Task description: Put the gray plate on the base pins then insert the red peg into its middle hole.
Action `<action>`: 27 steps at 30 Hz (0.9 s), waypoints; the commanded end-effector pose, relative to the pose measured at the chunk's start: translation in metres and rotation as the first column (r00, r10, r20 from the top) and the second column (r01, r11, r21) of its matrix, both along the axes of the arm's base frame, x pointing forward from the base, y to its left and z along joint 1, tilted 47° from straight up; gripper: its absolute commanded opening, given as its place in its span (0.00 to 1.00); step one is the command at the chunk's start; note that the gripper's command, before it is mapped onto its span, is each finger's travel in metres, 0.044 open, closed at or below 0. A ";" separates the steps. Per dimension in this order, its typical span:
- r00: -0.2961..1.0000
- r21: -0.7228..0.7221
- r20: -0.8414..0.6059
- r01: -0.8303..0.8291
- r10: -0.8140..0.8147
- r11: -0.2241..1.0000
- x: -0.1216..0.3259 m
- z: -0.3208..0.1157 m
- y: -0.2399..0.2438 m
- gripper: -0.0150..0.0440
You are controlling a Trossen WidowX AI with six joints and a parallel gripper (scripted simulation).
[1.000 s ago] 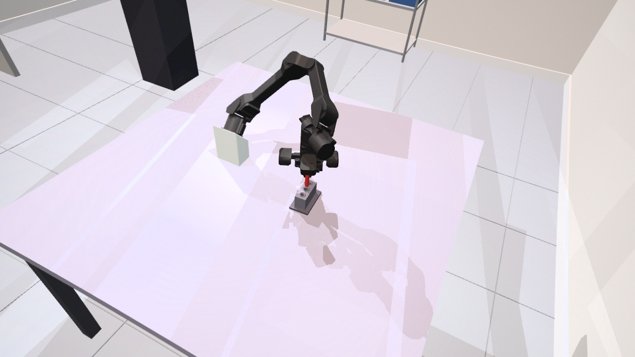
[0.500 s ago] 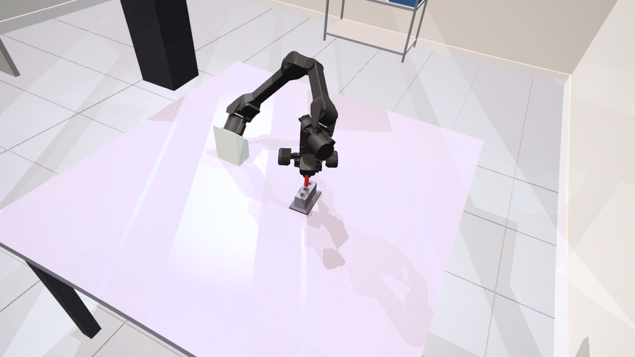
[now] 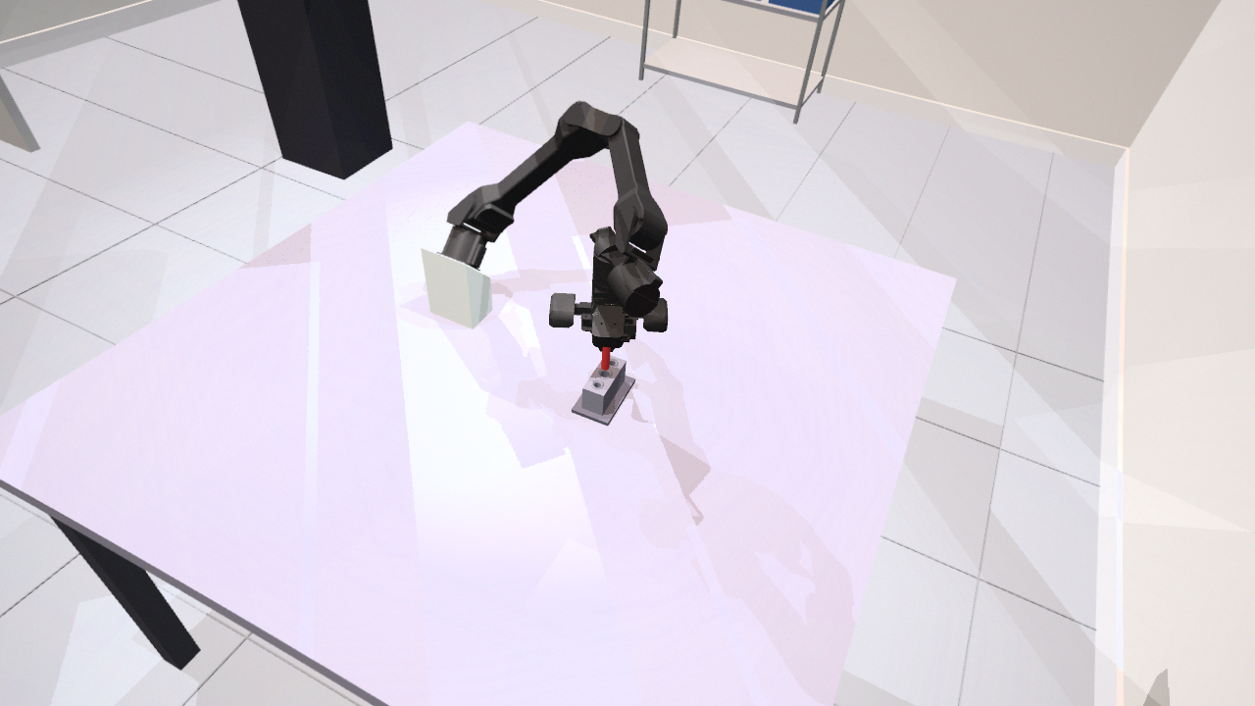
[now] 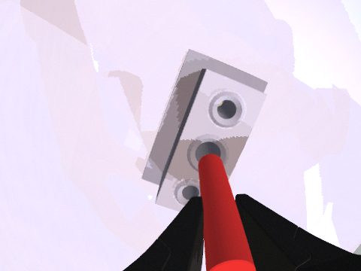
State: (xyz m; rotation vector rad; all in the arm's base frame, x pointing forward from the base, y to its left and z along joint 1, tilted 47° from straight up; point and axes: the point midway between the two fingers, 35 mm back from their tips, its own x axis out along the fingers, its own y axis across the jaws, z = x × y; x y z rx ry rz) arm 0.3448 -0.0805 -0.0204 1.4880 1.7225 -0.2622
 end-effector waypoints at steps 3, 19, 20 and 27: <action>1.000 -0.002 0.000 -0.002 0.002 1.000 -0.001 -0.001 -0.001 0.25; 1.000 -0.002 0.000 -0.002 0.002 1.000 0.004 -0.001 -0.001 0.25; 1.000 -0.002 0.000 -0.002 0.002 1.000 0.003 -0.001 -0.001 0.25; 1.000 -0.002 0.000 -0.002 0.002 1.000 0.002 -0.001 0.000 0.25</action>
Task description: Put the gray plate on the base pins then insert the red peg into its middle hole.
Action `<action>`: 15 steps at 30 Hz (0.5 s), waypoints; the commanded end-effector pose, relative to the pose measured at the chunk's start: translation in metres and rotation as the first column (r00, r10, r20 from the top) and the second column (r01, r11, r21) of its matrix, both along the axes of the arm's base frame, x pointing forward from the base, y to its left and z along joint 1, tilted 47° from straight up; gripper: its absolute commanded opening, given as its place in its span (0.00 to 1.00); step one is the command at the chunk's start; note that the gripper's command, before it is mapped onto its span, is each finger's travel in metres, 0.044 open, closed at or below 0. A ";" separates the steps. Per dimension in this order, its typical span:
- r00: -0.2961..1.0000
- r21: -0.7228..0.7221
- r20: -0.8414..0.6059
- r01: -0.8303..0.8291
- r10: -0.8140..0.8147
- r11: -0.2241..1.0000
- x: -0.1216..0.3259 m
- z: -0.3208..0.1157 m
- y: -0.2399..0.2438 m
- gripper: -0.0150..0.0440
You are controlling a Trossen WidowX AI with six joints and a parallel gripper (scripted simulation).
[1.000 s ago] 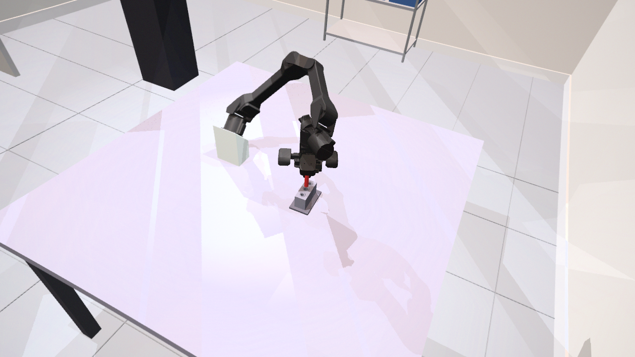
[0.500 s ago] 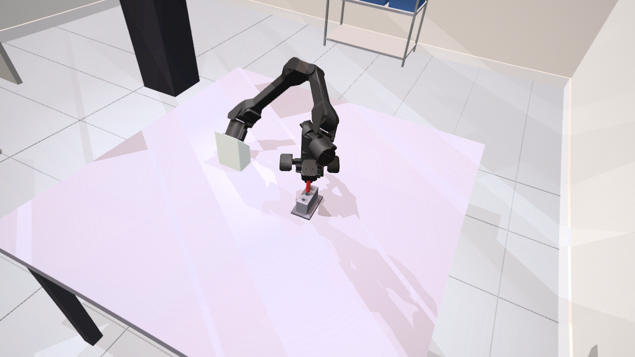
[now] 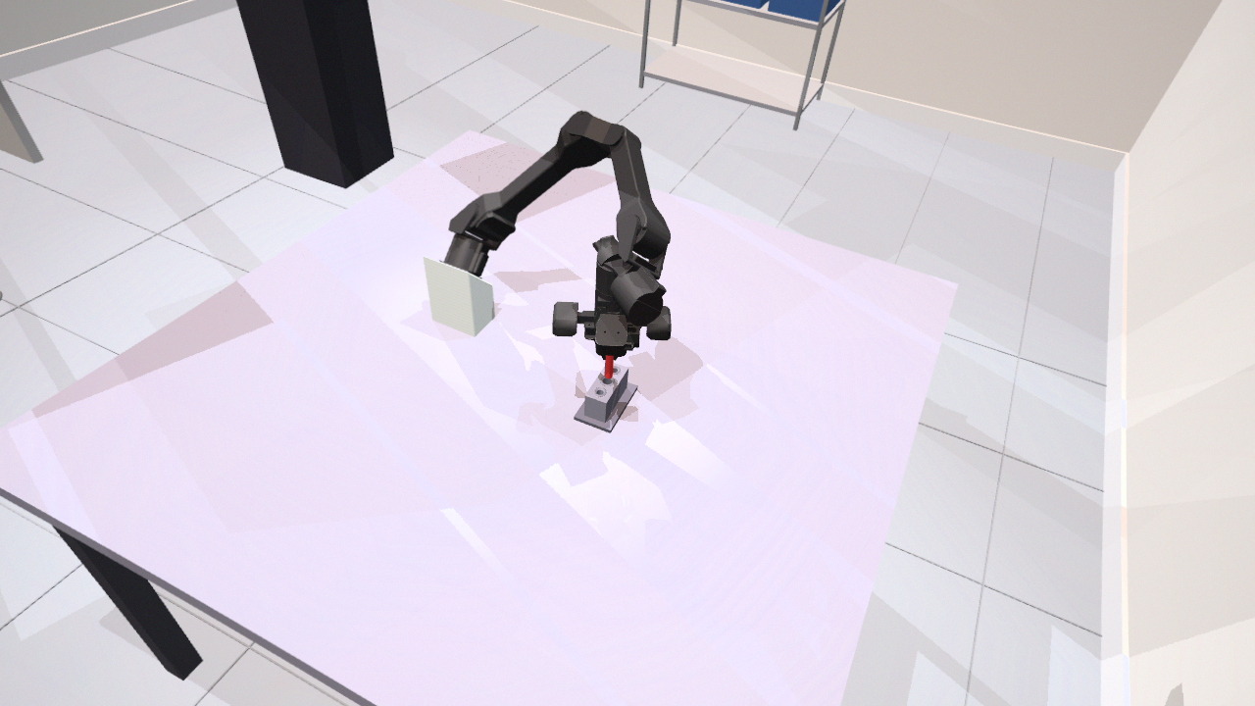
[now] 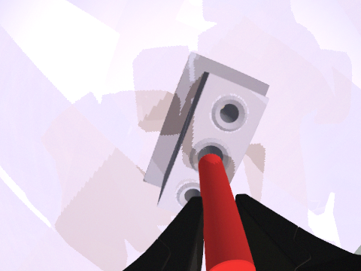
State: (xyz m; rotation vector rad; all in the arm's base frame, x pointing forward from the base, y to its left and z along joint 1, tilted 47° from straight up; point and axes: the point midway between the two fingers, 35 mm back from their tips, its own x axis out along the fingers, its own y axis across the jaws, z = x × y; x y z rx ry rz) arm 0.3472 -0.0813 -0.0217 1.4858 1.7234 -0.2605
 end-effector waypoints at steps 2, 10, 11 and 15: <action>1.000 -0.003 -0.001 0.000 0.000 1.000 -0.001 -0.001 0.002 0.25; 1.000 -0.005 0.000 -0.003 0.003 1.000 0.000 -0.011 0.010 0.25; 1.000 -0.005 0.000 -0.003 0.003 1.000 0.000 -0.011 0.011 0.25; 1.000 -0.005 0.000 -0.003 0.003 1.000 0.000 -0.012 0.012 0.25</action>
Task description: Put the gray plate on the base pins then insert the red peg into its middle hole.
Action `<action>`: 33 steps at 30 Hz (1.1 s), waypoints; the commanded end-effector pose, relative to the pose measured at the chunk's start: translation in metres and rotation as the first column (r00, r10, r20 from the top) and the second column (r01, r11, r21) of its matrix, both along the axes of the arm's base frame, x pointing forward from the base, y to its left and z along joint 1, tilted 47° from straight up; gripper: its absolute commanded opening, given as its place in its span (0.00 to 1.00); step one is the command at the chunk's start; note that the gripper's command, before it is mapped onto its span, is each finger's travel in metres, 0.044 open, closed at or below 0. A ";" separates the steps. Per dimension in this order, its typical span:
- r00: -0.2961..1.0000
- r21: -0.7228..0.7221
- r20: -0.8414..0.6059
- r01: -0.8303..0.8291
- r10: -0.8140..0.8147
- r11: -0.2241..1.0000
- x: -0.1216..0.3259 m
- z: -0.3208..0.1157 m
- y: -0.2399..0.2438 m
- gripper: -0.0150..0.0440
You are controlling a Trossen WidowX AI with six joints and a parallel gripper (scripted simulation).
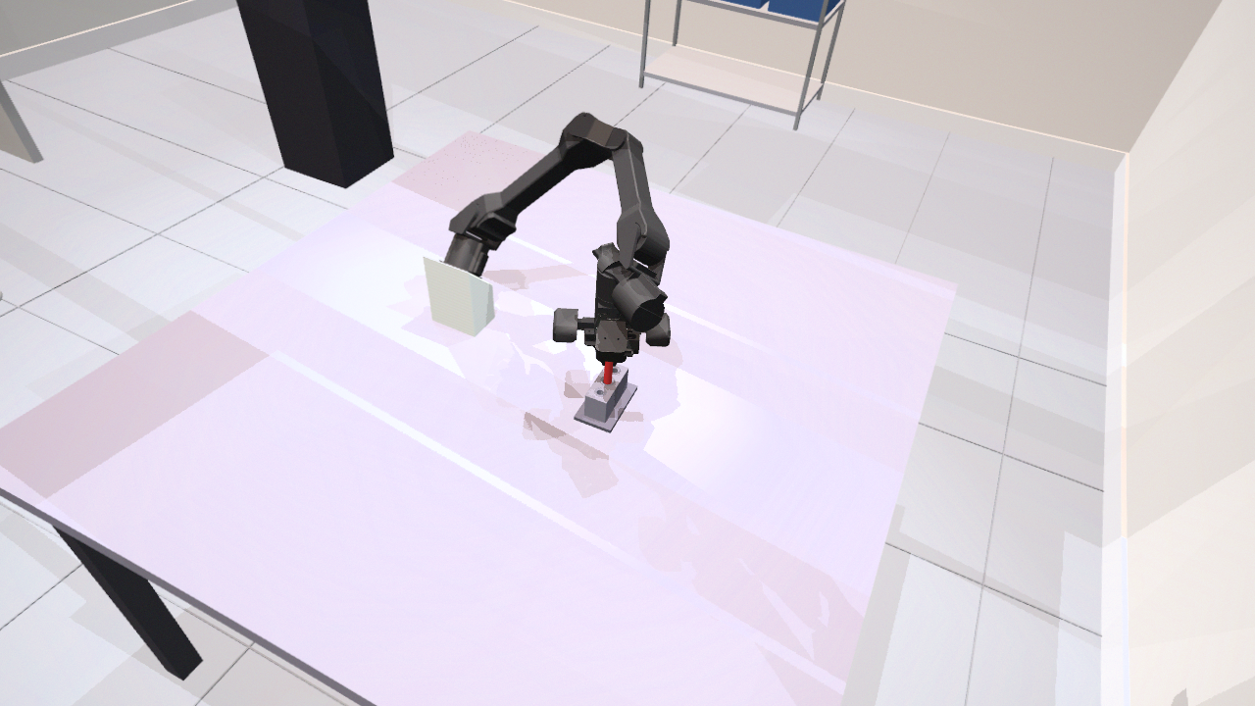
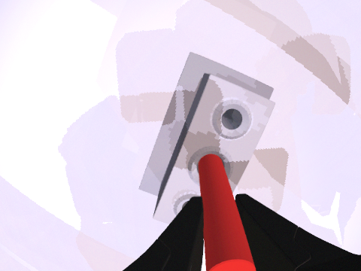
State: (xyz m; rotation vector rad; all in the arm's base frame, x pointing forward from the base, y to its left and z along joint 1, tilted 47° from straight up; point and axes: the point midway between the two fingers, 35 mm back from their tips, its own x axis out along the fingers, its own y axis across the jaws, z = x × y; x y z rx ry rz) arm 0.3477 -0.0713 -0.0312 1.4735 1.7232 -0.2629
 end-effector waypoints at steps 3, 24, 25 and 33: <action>1.000 0.003 -0.002 0.003 -0.003 1.000 0.000 -0.003 0.002 0.25; 1.000 -0.001 0.001 0.001 -0.001 1.000 0.000 -0.002 0.002 0.25; 1.000 -0.001 0.001 0.001 -0.001 1.000 0.000 -0.002 0.002 0.25; 1.000 -0.001 0.001 -0.002 0.002 1.000 0.000 -0.002 0.002 0.25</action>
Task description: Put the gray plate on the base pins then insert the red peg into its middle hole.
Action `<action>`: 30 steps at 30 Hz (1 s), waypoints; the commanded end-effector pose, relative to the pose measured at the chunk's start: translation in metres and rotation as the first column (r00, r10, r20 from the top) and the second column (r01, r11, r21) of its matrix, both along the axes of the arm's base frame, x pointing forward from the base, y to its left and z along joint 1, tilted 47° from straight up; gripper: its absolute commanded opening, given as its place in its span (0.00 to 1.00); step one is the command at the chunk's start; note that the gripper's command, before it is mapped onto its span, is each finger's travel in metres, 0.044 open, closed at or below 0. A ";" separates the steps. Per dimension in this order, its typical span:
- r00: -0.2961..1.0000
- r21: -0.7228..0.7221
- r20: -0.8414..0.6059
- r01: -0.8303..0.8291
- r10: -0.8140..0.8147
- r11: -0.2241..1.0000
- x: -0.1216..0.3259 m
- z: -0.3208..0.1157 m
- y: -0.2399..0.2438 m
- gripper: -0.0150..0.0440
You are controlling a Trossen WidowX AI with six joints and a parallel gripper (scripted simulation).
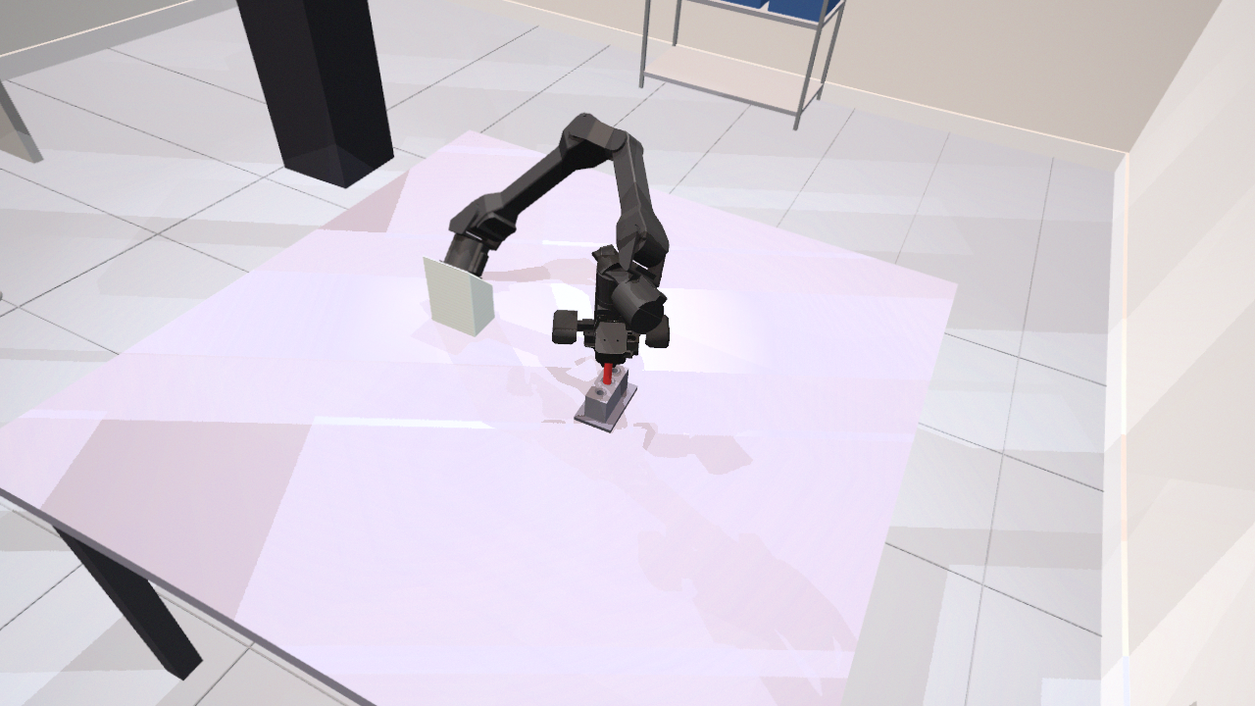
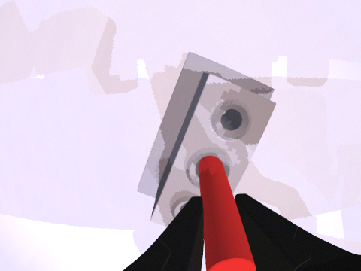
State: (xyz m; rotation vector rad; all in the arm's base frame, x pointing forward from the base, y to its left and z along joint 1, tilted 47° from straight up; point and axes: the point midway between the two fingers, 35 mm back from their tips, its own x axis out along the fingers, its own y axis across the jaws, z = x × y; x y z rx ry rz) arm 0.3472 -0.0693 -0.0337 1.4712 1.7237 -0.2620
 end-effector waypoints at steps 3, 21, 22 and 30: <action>1.000 0.000 0.000 0.000 0.000 1.000 0.000 0.000 0.000 0.25; 1.000 0.001 0.000 0.001 -0.001 1.000 0.000 0.001 -0.001 0.51; 1.000 0.002 -0.001 0.002 -0.002 1.000 0.000 0.001 -0.001 0.51; 1.000 0.004 -0.003 0.005 -0.005 1.000 -0.001 0.005 -0.004 0.51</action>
